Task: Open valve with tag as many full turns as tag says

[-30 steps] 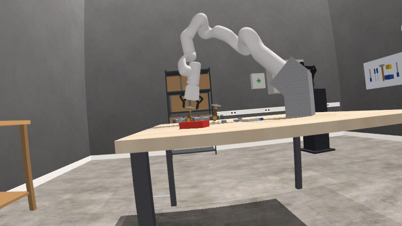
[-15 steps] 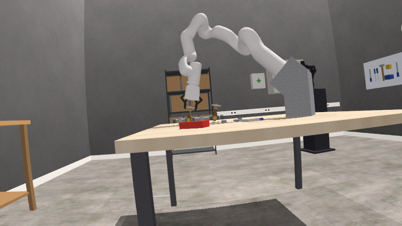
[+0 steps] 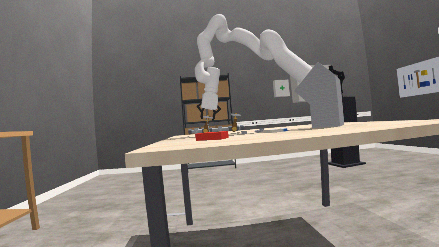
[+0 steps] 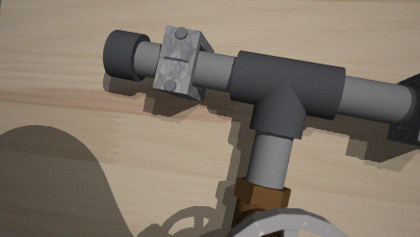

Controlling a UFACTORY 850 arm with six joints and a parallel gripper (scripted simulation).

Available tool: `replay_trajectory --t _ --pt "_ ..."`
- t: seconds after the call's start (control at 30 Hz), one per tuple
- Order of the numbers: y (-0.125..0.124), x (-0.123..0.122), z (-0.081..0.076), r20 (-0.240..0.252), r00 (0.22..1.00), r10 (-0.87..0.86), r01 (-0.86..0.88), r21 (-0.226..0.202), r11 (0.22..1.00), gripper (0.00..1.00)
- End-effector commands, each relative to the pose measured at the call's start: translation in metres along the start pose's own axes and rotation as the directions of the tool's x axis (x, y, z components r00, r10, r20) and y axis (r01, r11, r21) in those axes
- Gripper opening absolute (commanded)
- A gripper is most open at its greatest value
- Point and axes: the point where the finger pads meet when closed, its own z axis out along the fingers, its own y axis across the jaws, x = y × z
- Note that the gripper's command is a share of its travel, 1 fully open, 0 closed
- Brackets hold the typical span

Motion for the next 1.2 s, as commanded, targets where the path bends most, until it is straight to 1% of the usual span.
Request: replay_trajectory --t 0.0,0.27,0.4,0.53,0.6,0.63,0.73,0.83,0.97,1.1,1.17 --pt "-0.0006 0.0002 -0.0002 0.000 1.000 -0.005 0.005 0.001 1.000 0.00" --pt "-0.0006 0.0002 -0.0002 0.000 0.997 -0.075 0.075 0.001 0.997 0.00" --pt "-0.0006 0.0002 -0.0002 -0.001 0.986 -0.164 0.164 0.001 0.986 0.00" --pt "-0.0006 0.0002 -0.0002 -0.001 0.956 -0.292 0.292 0.001 0.956 0.00" --pt "-0.0006 0.0002 -0.0002 -0.001 0.956 -0.292 0.292 0.001 0.956 0.00" --pt "-0.0006 0.0002 -0.0002 -0.001 0.944 -0.329 0.329 0.001 0.944 0.00" --pt "-0.0006 0.0002 -0.0002 -0.001 0.892 -0.451 0.451 0.001 0.892 0.00" --pt "-0.0006 0.0002 -0.0002 -0.001 0.813 -0.582 0.582 0.001 0.813 0.00" --pt "-0.0006 0.0002 -0.0002 -0.001 0.662 -0.750 0.750 0.001 0.662 0.00" --pt "-0.0006 0.0002 -0.0002 -0.004 0.497 -0.868 0.868 0.005 0.497 0.00" --pt "-0.0006 0.0002 -0.0002 -0.004 0.497 -0.868 0.868 0.005 0.497 0.00"
